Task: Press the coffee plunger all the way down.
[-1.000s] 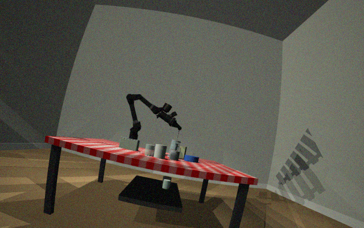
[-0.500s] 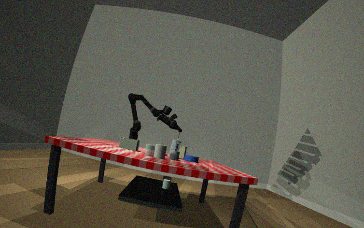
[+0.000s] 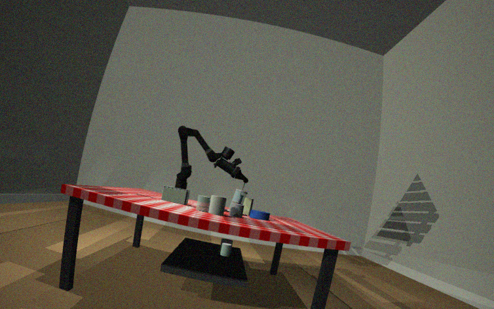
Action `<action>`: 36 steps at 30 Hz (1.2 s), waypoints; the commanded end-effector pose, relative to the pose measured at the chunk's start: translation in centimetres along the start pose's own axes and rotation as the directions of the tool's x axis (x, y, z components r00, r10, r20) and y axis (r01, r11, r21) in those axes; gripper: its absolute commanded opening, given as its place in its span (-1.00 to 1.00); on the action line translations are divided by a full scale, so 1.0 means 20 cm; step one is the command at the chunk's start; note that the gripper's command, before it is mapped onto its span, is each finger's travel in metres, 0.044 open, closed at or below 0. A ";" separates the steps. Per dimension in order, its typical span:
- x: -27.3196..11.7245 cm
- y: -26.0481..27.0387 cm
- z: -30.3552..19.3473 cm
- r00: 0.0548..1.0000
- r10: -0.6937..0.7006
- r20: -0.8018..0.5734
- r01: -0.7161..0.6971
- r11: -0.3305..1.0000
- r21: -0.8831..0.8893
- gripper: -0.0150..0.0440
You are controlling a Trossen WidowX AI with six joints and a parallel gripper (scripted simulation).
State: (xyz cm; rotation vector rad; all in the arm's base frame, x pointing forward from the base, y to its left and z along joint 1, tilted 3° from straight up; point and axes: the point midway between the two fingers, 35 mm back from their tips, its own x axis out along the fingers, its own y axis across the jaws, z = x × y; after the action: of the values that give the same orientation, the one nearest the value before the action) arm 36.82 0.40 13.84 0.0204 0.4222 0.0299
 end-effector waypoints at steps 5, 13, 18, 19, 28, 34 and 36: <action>0.07 0.00 -0.19 0.994 -0.004 -0.107 0.005 1.000 0.008 -0.06; 0.09 0.00 -0.17 0.994 -0.004 -0.107 0.005 1.000 0.008 -0.06; 0.10 0.00 -0.16 0.994 -0.004 -0.106 0.005 1.000 0.008 -0.06; 0.10 0.00 -0.16 0.994 -0.004 -0.106 0.004 1.000 0.008 -0.06; 0.11 0.00 -0.15 0.994 -0.004 -0.106 0.004 1.000 0.008 -0.06; 0.11 0.00 -0.14 0.994 -0.004 -0.106 0.004 1.000 0.008 -0.06; 0.12 0.00 -0.14 0.994 -0.004 -0.106 0.004 1.000 0.008 -0.06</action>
State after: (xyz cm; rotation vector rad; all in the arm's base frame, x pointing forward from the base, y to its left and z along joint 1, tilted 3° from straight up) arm 37.87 0.56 11.52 0.0196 0.4868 0.0285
